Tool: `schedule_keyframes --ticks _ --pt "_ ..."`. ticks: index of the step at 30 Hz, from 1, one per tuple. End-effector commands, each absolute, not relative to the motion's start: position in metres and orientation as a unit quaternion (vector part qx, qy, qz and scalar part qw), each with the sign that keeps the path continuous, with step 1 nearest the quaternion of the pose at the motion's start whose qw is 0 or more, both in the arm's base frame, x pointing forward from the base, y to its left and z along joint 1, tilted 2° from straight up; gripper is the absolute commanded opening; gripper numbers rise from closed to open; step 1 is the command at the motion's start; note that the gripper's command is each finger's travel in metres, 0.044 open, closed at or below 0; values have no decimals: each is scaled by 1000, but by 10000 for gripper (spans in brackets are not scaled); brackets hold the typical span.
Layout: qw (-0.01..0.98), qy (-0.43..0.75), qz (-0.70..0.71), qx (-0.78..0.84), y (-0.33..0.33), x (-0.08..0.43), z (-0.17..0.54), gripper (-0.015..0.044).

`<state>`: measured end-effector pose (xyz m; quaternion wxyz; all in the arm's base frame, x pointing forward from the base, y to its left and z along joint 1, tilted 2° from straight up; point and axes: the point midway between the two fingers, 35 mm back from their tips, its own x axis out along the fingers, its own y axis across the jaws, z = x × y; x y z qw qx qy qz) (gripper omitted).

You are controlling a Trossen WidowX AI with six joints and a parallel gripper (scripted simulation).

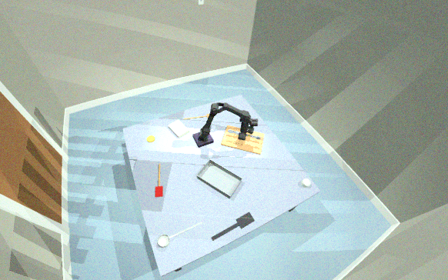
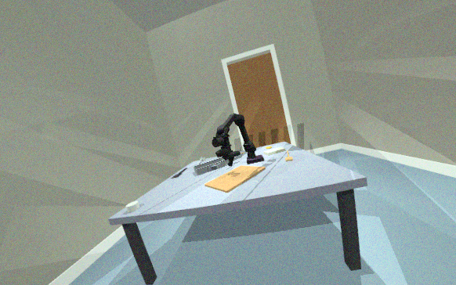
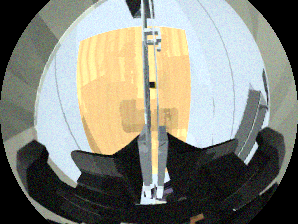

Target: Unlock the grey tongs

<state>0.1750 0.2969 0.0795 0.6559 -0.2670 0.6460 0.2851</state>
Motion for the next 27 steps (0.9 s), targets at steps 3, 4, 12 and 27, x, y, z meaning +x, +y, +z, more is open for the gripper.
schedule_keyframes --ticks 3,4,12,27 --pt "647 658 280 -264 298 176 82 -150" --pt "647 658 280 -264 298 176 82 -150" --pt "647 658 280 -264 298 176 78 -150" --pt "647 658 280 -264 299 175 53 -150"
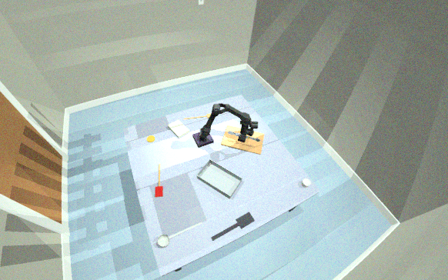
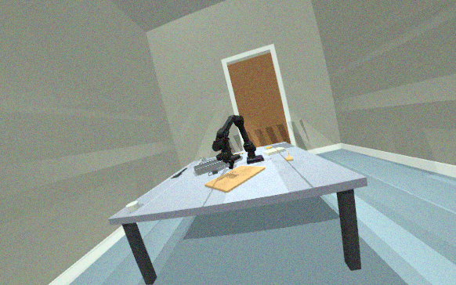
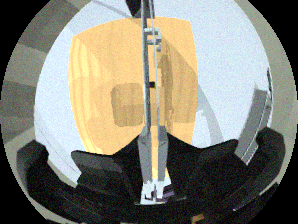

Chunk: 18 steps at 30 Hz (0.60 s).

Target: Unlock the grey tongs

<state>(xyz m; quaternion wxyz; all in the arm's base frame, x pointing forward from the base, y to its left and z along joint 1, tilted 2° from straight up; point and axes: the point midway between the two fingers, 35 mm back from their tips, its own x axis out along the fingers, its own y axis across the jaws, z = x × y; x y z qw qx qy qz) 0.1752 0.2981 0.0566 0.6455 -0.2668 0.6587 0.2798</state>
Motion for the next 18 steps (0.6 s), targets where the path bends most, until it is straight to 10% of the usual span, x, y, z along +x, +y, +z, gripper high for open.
schedule_keyframes --ticks 1,7,18 --pt "647 658 280 -264 299 175 52 -150" --pt "647 658 280 -264 299 175 48 -150" --pt "645 659 279 -267 297 175 48 139"
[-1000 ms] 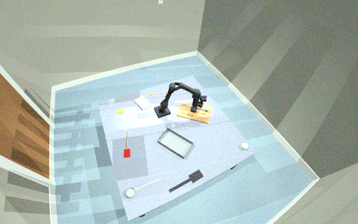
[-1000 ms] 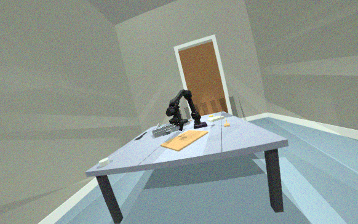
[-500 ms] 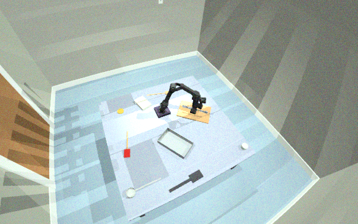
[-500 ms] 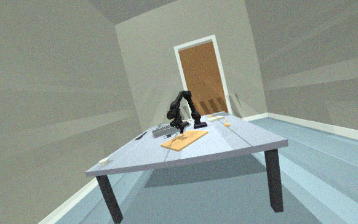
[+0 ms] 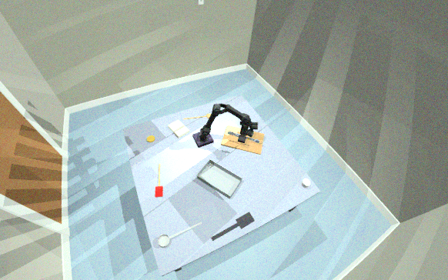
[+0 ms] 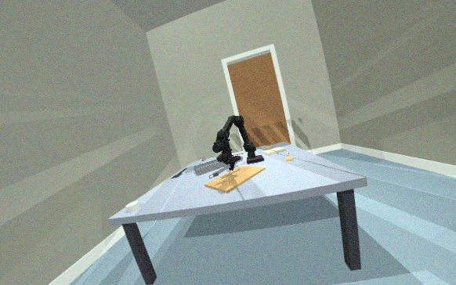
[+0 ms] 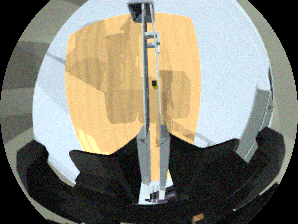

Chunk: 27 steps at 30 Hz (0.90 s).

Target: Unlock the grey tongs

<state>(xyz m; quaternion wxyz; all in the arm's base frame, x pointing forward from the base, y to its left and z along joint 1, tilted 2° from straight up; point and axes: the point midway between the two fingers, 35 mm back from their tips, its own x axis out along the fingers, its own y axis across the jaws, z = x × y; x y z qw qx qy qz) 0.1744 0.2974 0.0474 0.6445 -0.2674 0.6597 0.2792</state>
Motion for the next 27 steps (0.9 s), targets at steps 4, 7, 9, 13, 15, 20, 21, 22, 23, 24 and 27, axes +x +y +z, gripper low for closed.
schedule_keyframes --ticks 4,7,9,13,15,20,21,22,23,24,27 --pt "645 659 279 -267 297 175 48 244" --pt "645 659 279 -267 297 175 48 323" --pt "645 659 279 -267 297 175 48 375" --pt "645 659 279 -267 297 175 48 440" --pt "652 656 277 -259 297 180 51 440" --pt "654 655 275 -260 270 217 59 440" --pt "653 655 275 -261 260 228 62 440" --pt "653 655 275 -263 249 239 65 440" --pt "652 655 275 -264 237 250 68 440" --pt "653 657 272 -261 225 259 71 440" --pt "650 657 275 -266 198 279 77 440"
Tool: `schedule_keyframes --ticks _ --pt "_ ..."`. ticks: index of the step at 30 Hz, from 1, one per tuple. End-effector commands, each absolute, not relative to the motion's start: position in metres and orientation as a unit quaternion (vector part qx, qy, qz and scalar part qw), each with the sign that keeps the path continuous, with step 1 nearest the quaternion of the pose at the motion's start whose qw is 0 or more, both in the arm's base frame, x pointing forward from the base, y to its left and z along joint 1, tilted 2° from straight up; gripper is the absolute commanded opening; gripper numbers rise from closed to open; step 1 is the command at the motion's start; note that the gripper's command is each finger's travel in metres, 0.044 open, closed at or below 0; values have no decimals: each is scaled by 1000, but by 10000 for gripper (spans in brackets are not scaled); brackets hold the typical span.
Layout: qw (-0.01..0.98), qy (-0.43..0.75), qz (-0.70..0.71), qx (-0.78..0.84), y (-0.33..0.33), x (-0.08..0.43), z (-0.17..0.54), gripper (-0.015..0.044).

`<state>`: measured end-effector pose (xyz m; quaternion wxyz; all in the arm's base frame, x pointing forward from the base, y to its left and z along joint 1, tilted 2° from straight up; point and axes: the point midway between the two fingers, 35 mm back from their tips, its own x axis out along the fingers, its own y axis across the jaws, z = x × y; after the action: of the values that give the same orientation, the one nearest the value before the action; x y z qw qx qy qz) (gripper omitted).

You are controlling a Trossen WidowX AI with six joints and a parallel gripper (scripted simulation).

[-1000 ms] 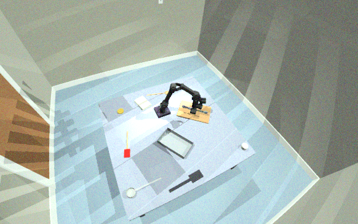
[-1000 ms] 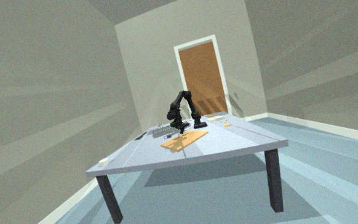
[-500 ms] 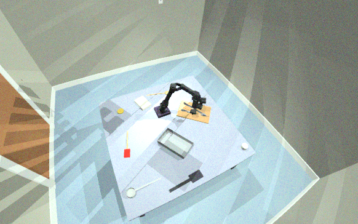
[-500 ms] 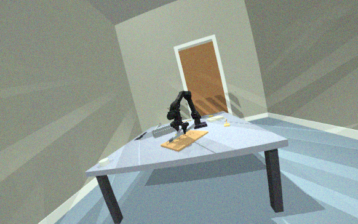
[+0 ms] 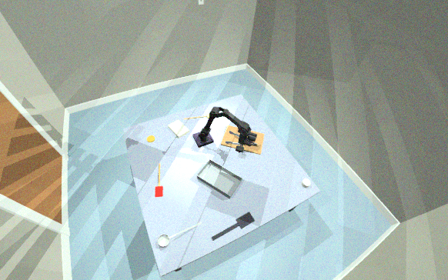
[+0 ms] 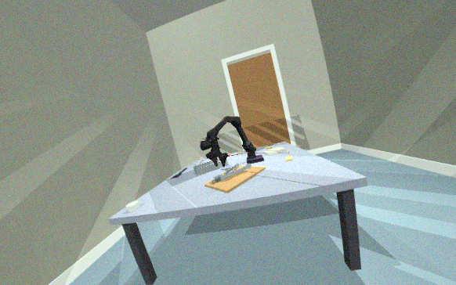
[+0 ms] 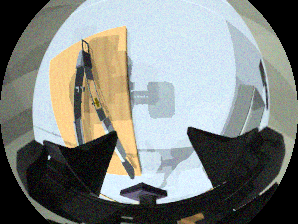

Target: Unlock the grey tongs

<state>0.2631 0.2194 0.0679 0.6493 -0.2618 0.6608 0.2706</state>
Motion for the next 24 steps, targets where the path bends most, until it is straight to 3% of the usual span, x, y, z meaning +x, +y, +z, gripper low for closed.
schedule_keyframes --ticks 1,11,24 --pt "649 657 276 -268 193 282 78 440" --pt "651 661 267 -261 190 280 123 440" --pt "651 661 267 -261 190 280 125 440"
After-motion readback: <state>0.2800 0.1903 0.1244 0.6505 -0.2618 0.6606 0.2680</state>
